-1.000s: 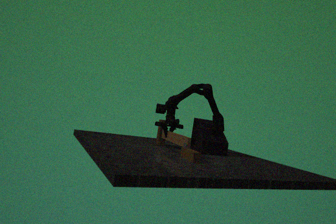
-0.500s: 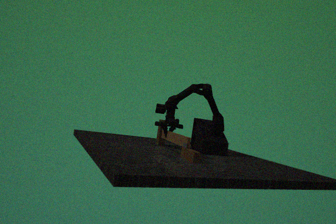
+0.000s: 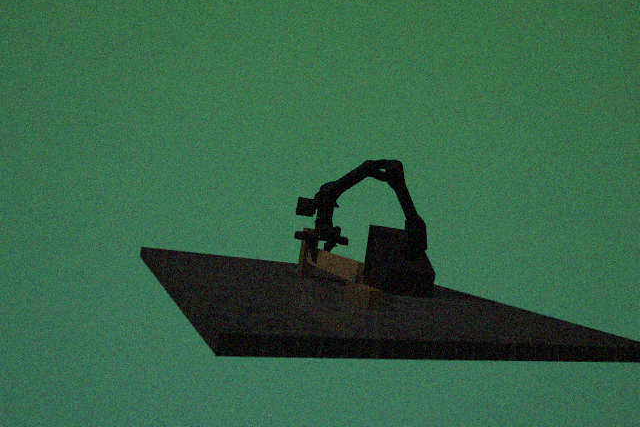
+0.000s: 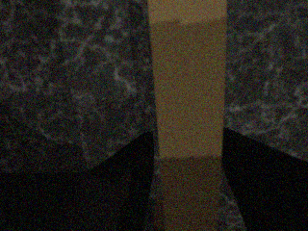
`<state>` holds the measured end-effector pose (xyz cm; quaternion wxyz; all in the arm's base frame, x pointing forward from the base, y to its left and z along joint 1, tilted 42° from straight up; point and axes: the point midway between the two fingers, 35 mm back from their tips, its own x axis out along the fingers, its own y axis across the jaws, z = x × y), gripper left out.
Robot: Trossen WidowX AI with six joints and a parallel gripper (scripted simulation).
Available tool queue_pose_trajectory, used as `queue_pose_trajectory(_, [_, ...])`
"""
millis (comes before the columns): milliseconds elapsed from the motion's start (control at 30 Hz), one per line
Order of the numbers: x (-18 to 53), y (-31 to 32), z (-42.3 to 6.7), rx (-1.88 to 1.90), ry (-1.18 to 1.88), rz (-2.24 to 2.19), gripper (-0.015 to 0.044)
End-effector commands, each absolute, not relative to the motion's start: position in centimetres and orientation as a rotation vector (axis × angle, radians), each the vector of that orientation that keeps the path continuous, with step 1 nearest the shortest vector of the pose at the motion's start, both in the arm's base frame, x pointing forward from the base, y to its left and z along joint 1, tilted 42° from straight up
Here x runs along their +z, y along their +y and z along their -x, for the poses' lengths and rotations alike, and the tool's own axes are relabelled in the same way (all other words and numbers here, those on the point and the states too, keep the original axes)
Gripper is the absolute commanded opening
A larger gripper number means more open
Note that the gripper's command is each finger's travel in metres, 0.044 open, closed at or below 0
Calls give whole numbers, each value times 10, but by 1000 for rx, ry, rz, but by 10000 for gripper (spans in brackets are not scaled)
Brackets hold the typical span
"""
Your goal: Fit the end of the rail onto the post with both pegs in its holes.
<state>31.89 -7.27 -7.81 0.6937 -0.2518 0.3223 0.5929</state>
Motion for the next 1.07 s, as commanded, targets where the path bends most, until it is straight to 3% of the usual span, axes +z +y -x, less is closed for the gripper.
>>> queue_pose_trajectory(0, [-78,-73,-319,1324,720,562,263])
queue_pose_trajectory(233, [-78,-73,-319,1324,720,562,440])
queue_pose_trajectory(600, [-36,-70,-320,1309,717,569,440])
queue_pose_trajectory(1033, [-36,-70,-320,1309,717,569,440])
